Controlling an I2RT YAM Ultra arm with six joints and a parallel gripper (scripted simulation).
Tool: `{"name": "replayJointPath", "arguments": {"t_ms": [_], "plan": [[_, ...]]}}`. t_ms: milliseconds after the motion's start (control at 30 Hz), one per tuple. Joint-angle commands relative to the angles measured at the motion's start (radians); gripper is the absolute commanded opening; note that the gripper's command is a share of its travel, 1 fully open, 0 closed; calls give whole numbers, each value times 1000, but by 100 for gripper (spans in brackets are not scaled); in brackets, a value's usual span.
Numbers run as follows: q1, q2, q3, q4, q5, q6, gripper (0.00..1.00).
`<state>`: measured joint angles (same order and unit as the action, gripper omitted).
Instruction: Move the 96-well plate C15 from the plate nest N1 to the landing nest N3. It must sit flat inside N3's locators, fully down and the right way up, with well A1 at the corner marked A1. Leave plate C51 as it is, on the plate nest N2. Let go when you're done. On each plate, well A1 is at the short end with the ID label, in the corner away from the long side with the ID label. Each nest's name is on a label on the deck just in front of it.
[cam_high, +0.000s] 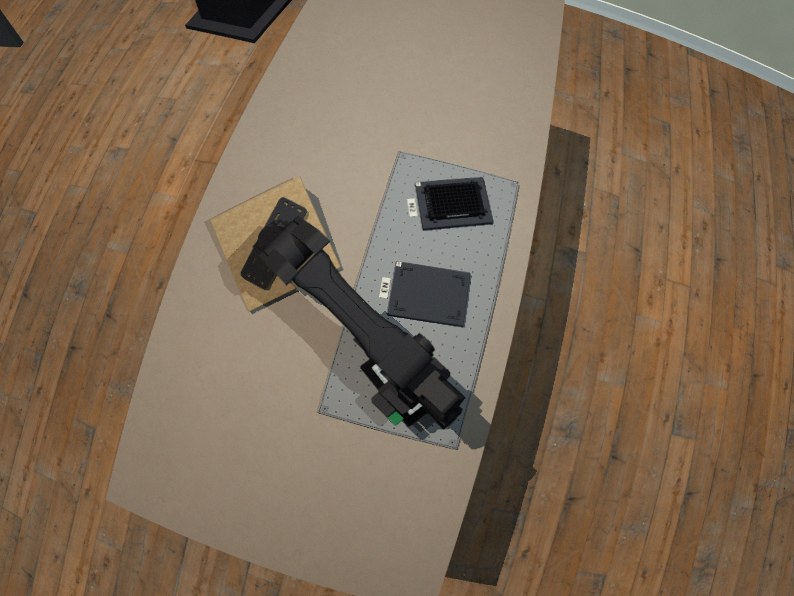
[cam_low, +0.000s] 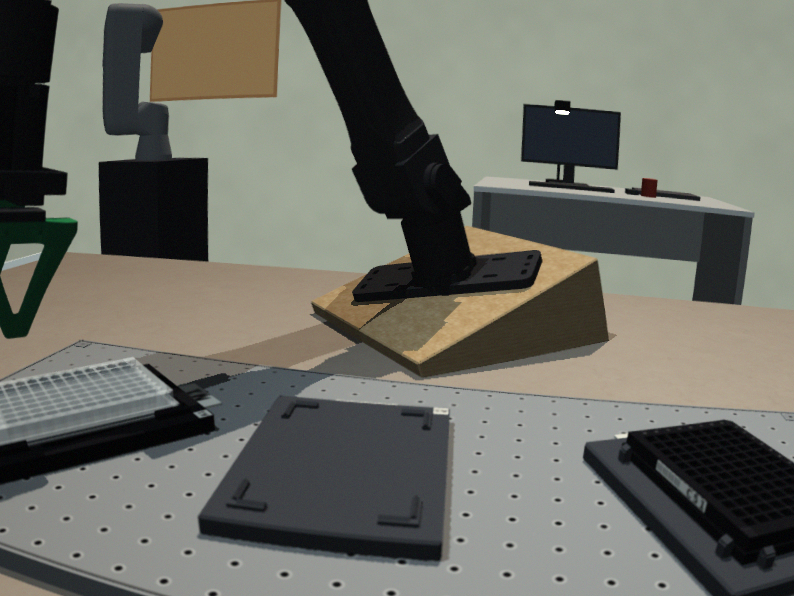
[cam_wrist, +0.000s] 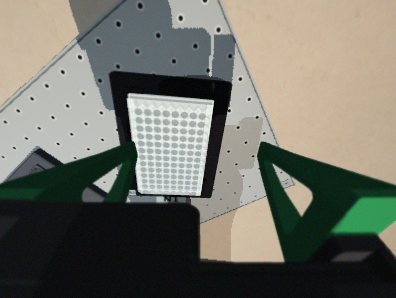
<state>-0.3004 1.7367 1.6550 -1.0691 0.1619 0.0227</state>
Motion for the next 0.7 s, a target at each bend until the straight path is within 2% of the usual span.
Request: {"name": "replayJointPath", "arguments": {"t_ms": [0,67,100,133,167,200,233,367,400,433,467,533,667], "plan": [[16,-38,58,-65,-23,56,100],[31,-54,34,-71,-22,79,100],[40,-63,-22,-69,-17,87,100],[45,-70,-32,-66,-11,92,100],[46,-70,-33,-66,-11,93,100],[50,-66,17,-97,-24,117,100],[54,-57,31,-130,-32,142,100],[69,-75,5,-136,-32,165,100],[82,-86,-51,-135,-16,178,100],[87,-93,-61,-132,-13,182,100],[87,-93,-61,-132,-13,182,100],[87,-93,-19,-106,-14,182,100],[78,-96,-19,-107,-16,182,100]]}}
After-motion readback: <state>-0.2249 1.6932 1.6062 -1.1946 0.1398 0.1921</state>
